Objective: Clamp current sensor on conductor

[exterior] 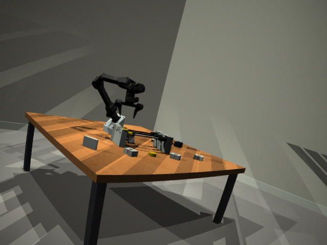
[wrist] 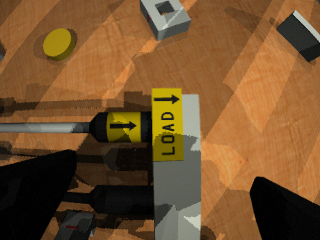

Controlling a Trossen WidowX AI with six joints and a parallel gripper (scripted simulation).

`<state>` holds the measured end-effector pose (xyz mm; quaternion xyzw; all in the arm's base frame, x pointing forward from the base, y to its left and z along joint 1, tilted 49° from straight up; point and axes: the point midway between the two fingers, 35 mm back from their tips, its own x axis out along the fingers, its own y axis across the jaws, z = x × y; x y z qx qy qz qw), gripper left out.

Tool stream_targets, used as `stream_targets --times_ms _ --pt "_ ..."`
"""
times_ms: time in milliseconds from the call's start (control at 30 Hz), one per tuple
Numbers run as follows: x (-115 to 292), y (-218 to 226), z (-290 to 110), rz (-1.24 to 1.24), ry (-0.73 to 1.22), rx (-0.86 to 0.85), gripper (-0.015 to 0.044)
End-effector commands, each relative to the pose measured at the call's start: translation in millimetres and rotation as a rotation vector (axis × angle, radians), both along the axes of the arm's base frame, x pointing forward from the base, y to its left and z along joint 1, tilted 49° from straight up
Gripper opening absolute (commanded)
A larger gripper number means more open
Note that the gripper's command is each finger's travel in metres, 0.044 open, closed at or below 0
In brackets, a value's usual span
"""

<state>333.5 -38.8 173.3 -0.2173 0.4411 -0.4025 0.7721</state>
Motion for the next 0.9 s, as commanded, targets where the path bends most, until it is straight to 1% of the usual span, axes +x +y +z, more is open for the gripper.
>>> stream_targets --times_ms 0,33,100,167,300,433,500,867 --pt "0.0 -0.2 0.8 -0.003 -0.004 -0.004 0.0440" --pt "0.0 -0.2 0.8 -0.003 -0.004 -0.004 0.0440" --pt "-4.0 5.0 -9.7 0.004 0.009 0.005 0.0387" --pt "-17.5 18.2 -37.9 0.018 0.047 0.028 0.0335" --pt "-58.0 38.6 -93.4 0.034 0.133 0.059 0.0331" --pt "-106.6 44.8 -135.3 0.031 0.214 0.062 0.0331" --pt "-115.4 44.5 -141.1 0.029 0.227 0.060 0.0331" --pt "-112.5 37.2 -148.3 0.030 0.228 0.063 0.0331"
